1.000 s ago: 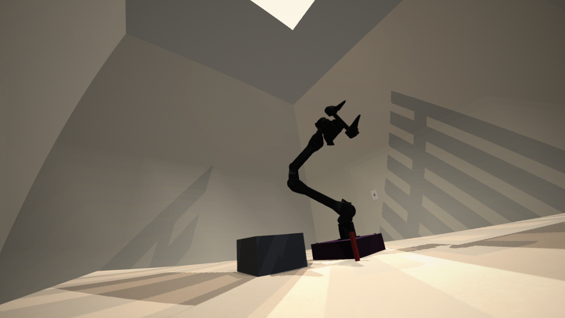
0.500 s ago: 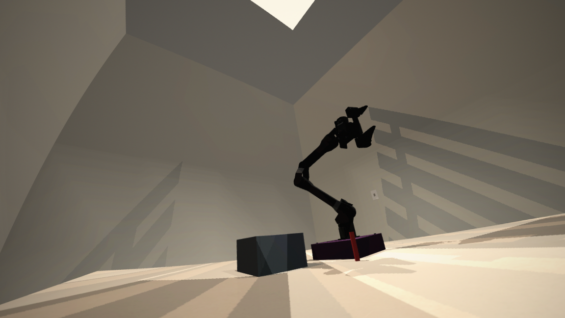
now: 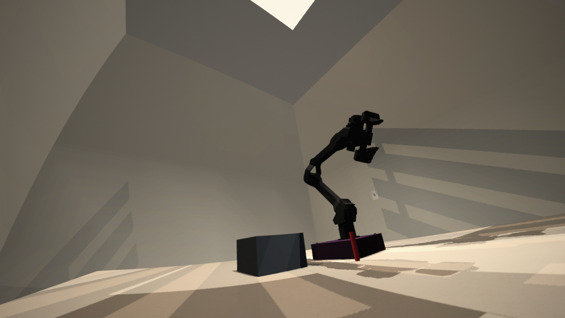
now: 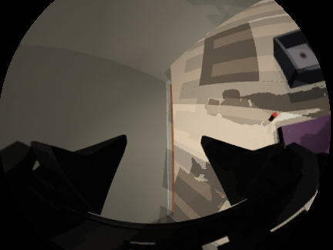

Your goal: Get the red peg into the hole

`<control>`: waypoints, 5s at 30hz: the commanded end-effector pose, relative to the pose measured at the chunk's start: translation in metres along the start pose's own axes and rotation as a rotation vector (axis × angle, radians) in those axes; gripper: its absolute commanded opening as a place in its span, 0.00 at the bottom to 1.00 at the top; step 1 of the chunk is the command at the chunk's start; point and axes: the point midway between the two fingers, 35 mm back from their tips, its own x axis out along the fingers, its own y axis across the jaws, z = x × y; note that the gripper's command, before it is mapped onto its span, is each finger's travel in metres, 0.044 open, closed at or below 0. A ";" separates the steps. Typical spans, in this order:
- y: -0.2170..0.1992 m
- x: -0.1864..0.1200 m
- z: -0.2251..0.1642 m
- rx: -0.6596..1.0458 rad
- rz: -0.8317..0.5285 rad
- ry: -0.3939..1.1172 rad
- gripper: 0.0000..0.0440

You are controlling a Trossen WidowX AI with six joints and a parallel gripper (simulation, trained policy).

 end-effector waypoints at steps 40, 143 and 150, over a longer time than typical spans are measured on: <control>-0.261 0.049 0.082 0.384 -1.071 -0.057 1.00; -0.327 -0.020 0.276 0.506 -1.078 -0.436 0.01; -0.344 -0.021 0.286 0.543 -1.080 -0.429 0.02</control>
